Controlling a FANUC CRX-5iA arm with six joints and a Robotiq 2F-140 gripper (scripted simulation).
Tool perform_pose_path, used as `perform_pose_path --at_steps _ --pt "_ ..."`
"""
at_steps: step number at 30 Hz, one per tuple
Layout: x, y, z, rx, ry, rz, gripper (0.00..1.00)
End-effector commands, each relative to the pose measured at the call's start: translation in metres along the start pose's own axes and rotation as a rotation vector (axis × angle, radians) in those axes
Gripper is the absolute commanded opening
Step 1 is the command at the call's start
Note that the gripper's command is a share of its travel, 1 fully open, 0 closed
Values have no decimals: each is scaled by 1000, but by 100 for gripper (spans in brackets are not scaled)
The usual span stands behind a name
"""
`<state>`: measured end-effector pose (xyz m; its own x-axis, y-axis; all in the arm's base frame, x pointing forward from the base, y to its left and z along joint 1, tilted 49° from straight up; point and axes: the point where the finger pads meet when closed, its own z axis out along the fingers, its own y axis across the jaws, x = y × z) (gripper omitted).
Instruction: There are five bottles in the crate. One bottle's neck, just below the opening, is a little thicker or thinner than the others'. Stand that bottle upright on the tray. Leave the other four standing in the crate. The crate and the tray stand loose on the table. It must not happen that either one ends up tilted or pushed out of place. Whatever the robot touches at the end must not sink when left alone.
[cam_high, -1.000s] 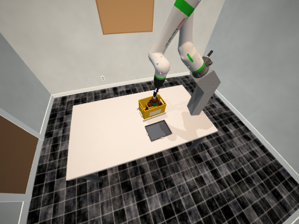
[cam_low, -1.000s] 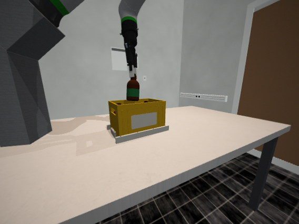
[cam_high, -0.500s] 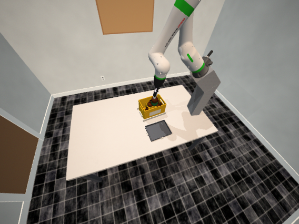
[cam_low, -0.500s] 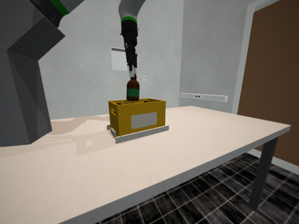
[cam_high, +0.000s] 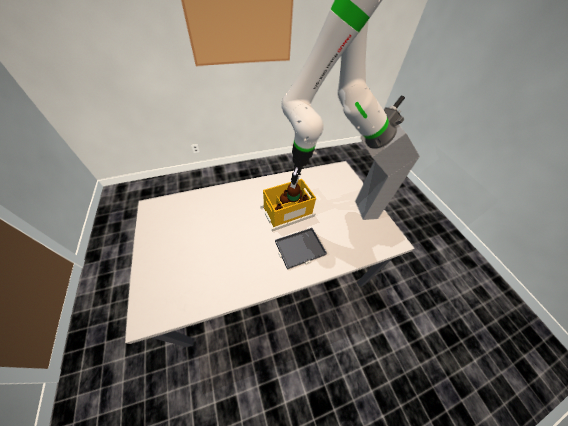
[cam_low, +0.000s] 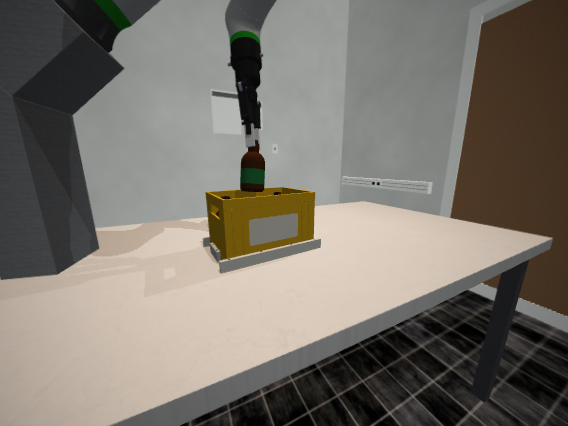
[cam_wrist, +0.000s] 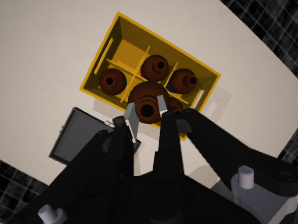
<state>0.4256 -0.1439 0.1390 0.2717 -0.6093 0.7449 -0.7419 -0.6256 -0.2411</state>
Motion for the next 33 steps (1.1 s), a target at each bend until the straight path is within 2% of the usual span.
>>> perform_pose_path --at_steps 1,18,33 --pt "1 1 -1 176 -120 -20 10" --pt "2 2 -17 176 -120 -20 10" --pt "3 2 -19 176 -120 -20 10"
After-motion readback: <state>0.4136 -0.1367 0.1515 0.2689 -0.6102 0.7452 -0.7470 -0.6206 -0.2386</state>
